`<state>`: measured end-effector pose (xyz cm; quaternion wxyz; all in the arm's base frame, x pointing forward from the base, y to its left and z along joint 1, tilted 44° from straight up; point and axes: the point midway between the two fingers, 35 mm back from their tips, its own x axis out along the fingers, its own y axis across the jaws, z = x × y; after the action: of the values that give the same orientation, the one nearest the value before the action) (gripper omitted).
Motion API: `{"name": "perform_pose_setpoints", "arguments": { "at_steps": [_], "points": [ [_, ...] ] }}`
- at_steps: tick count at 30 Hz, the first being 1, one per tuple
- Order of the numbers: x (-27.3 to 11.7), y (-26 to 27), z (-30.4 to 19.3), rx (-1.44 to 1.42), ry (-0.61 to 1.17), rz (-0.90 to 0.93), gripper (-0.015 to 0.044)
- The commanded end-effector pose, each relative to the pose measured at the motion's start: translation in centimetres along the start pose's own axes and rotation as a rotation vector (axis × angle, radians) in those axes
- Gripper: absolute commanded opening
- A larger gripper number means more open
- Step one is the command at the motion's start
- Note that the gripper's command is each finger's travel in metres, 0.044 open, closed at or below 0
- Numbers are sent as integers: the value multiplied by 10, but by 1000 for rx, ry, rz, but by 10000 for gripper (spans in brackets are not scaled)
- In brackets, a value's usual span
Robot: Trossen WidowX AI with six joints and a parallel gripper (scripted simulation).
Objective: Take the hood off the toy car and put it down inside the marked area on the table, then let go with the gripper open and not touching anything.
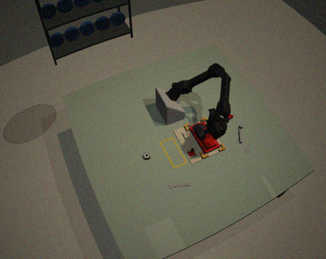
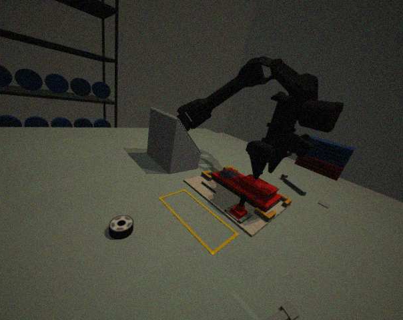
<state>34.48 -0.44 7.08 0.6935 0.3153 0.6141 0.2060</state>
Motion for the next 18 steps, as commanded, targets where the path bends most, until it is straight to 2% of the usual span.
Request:
{"name": "perform_pose_setpoints", "arguments": {
  "at_steps": [1, 18],
  "points": [
    [5, 1, -2, 5, 7, 4, 440],
    [17, 1, -2, 4, 7, 5, 440]
  ]
}}
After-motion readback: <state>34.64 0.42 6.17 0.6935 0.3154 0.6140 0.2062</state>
